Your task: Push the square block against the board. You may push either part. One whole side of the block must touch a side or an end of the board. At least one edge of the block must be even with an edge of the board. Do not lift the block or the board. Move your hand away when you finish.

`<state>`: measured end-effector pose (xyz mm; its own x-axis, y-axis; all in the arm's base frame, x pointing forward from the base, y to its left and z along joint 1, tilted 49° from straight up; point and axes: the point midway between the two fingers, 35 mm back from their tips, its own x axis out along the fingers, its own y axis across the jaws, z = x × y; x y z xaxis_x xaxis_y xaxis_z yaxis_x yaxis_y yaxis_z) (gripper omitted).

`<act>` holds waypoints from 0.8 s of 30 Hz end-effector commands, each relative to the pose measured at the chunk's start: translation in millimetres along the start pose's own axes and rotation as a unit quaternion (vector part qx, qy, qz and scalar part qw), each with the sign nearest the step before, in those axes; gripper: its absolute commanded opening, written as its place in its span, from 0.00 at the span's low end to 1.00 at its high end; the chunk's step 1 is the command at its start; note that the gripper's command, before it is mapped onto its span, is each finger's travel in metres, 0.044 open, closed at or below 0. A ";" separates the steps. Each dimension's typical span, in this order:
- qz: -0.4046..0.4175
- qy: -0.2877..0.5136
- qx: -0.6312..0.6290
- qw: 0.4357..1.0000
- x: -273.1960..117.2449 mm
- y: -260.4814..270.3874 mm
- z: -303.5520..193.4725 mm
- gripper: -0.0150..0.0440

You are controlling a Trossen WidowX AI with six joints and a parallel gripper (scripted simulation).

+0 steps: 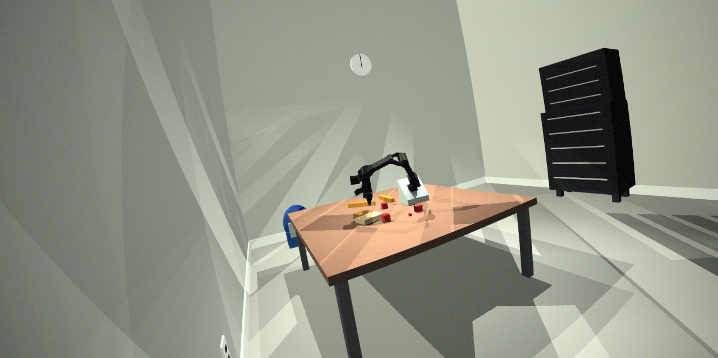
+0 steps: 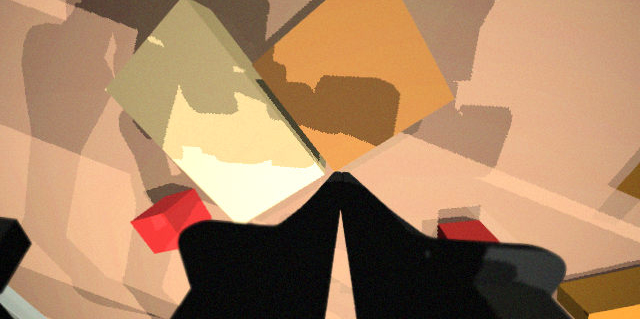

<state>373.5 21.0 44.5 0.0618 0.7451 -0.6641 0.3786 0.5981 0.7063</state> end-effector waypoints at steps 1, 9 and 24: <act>-0.003 0.000 0.057 0.998 -0.2 -6.1 15.0 0.25; -0.004 0.000 0.195 0.981 0.6 -23.2 48.2 0.25; -0.004 0.001 0.430 0.903 7.4 -64.7 98.8 0.25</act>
<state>437.6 -37.1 -23.4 0.0580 0.7446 -0.6650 0.9355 0.1919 0.2965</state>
